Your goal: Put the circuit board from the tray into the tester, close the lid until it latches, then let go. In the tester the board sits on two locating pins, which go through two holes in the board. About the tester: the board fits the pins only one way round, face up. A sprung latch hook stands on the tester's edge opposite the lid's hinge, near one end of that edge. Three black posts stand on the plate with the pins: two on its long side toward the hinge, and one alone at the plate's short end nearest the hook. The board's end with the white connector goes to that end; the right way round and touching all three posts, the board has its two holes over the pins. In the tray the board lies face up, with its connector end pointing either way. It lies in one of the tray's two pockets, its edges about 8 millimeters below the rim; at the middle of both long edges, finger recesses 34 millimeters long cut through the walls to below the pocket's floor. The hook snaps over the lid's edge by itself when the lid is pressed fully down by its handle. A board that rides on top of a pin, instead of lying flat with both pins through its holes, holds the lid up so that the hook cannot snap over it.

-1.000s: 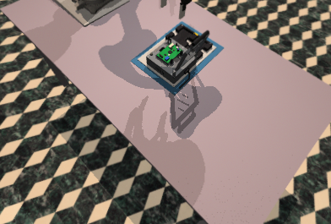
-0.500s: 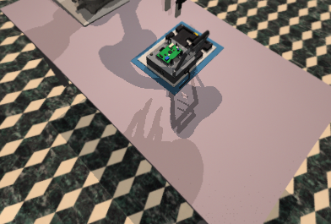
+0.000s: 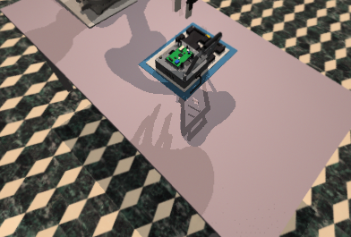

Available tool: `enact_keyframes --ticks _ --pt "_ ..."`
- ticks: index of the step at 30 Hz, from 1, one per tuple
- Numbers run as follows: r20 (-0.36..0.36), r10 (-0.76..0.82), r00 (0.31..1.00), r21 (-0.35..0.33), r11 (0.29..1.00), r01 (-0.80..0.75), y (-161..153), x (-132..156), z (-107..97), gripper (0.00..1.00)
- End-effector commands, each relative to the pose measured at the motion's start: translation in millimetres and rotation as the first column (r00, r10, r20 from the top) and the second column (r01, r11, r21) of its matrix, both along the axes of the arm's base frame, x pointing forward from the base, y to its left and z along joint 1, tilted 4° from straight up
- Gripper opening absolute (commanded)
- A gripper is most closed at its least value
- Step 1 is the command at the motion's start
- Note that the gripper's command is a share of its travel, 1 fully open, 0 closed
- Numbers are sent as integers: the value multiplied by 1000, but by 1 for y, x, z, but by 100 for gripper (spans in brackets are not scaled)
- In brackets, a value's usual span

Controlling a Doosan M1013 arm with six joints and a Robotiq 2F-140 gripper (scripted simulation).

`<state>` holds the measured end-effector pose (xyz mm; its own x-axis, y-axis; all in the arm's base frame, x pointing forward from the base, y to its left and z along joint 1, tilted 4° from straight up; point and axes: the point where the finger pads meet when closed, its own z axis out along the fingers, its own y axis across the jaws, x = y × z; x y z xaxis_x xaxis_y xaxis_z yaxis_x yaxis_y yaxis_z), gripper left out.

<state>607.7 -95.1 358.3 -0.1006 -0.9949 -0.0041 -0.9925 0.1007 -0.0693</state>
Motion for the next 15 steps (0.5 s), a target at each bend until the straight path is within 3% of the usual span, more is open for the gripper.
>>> enact_keyframes --ticks 1,15 --pt "0 0 1000 0 1000 0 0 0 0 30" --pt "0 0 1000 0 1000 0 -1 8 1 30"
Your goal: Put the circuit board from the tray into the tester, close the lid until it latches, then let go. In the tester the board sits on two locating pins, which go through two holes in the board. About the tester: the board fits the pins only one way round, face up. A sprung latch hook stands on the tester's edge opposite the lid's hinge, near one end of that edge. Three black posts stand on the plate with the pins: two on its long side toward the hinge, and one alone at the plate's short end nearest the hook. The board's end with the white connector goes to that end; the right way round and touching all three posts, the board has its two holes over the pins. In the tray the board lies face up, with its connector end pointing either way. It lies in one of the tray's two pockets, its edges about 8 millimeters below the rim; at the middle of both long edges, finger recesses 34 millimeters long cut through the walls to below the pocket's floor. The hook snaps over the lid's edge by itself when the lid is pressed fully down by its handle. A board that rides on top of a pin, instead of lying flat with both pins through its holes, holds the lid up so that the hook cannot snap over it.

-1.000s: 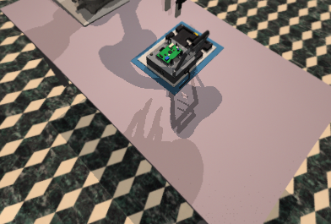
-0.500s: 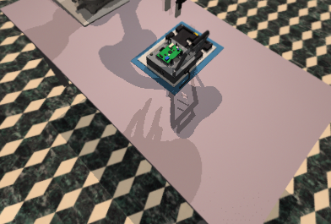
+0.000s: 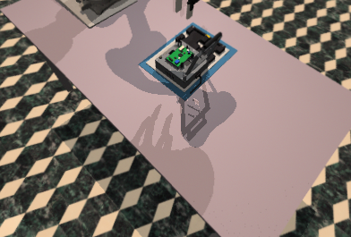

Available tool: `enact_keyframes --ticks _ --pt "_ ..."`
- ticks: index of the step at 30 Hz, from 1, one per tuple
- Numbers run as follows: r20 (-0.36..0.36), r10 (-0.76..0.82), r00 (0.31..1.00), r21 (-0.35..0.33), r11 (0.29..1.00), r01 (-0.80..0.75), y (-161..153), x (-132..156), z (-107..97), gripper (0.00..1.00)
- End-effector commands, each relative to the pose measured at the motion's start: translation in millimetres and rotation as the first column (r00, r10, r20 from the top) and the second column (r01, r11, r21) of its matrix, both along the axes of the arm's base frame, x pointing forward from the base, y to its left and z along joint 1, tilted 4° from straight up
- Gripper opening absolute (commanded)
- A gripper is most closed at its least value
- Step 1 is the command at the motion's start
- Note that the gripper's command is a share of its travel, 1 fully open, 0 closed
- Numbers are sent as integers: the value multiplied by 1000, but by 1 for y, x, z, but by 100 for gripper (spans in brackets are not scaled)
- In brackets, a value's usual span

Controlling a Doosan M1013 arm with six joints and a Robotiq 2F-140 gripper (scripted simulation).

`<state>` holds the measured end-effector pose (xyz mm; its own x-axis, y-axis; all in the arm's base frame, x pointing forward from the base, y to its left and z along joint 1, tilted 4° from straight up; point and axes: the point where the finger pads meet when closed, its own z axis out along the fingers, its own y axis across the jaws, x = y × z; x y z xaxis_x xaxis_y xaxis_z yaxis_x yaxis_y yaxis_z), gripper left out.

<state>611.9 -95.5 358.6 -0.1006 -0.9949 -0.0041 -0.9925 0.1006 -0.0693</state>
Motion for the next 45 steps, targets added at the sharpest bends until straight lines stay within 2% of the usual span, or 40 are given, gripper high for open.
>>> enact_keyframes --ticks 1,11,13,22,28,45 --pt "0 0 1000 0 1000 0 -1 7 1 30" --pt "0 0 1000 0 1000 0 -6 54 4 30" --pt "0 0 1000 0 1000 0 -6 54 4 30" --pt "0 0 1000 0 1000 0 -11 107 8 30" --pt "0 0 1000 0 1000 0 -13 131 9 30" --pt "0 0 1000 0 1000 0 -14 142 10 30"
